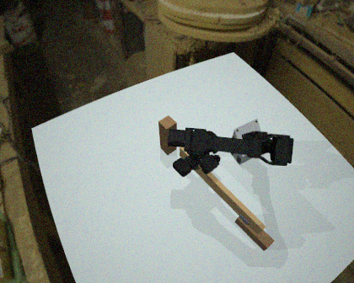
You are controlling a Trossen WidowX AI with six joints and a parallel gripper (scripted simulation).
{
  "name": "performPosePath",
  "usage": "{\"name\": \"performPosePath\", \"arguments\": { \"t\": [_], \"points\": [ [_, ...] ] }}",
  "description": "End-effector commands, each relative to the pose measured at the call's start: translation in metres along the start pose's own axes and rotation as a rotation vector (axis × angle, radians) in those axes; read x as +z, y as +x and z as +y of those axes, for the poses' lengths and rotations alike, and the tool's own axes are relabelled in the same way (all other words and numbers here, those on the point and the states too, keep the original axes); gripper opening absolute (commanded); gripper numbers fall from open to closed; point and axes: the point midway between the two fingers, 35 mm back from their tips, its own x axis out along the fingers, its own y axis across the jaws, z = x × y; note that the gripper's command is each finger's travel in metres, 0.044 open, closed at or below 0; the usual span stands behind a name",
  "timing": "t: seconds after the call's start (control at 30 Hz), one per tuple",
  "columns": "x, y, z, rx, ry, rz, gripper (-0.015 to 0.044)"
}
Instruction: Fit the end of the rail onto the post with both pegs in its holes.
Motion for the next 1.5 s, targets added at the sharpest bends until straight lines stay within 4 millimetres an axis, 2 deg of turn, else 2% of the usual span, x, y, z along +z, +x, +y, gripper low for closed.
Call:
{"name": "performPosePath", "arguments": {
  "t": [0.0, 1.47],
  "points": [
    [-0.003, -0.003, -0.002, -0.007, -0.002, 0.004, 0.0],
    [-0.015, -0.002, -0.003, -0.007, -0.003, 0.004, 0.0]
  ]
}}
